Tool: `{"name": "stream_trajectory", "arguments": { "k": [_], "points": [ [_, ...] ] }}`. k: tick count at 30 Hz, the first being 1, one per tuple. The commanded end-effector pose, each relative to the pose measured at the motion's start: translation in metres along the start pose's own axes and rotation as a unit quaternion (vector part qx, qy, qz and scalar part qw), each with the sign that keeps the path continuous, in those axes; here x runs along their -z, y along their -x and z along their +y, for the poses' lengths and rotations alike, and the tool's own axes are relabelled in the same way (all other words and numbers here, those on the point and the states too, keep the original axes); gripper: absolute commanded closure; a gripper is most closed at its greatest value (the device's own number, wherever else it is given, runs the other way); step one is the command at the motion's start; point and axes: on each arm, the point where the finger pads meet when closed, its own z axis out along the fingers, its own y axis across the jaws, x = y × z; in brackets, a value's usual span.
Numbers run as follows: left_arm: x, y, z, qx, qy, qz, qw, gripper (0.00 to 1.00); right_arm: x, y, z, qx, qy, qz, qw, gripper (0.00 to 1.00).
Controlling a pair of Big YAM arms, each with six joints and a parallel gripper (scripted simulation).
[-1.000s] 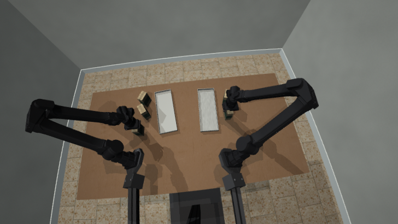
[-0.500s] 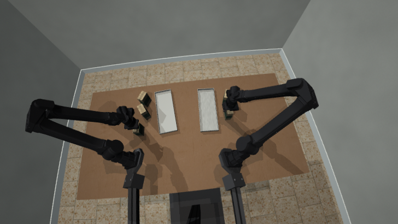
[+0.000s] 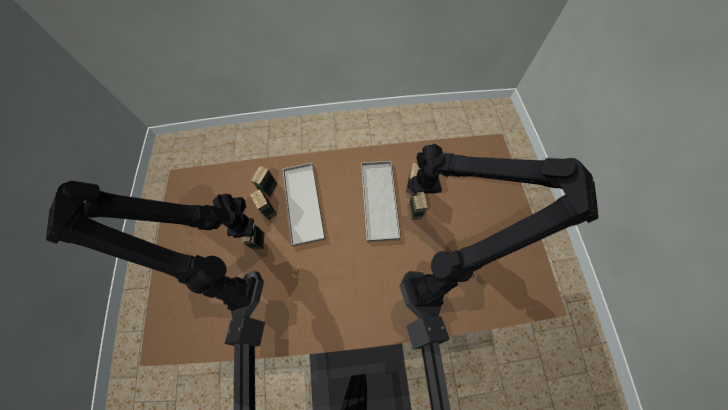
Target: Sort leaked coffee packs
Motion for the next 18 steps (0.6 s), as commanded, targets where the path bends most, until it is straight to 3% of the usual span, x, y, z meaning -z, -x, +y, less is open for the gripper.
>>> {"name": "stream_trajectory", "arguments": {
  "k": [1,3,4,7,10,18],
  "points": [
    [-0.001,0.002,0.001,-0.002,0.002,-0.005,1.0,0.77,0.024,0.012,-0.002,-0.019,0.001,-0.008,1.0,0.24],
    [-0.001,0.002,0.001,-0.002,0.002,-0.005,1.0,0.77,0.024,0.012,-0.002,-0.019,0.001,-0.008,1.0,0.24],
    [-0.001,0.002,0.001,-0.002,0.002,-0.005,1.0,0.77,0.003,-0.014,0.002,-0.011,0.0,0.028,1.0,0.24],
    [-0.001,0.002,0.001,-0.002,0.002,-0.005,1.0,0.77,0.003,-0.014,0.002,-0.011,0.001,0.028,1.0,0.24],
    [0.01,0.004,-0.001,-0.008,0.001,-0.008,1.0,0.77,0.022,0.008,0.0,-0.017,0.002,-0.004,1.0,0.24],
    [0.026,0.006,0.0,-0.001,0.002,-0.01,1.0,0.77,0.013,0.002,0.0,-0.013,0.001,0.005,1.0,0.24]
  ]
}}
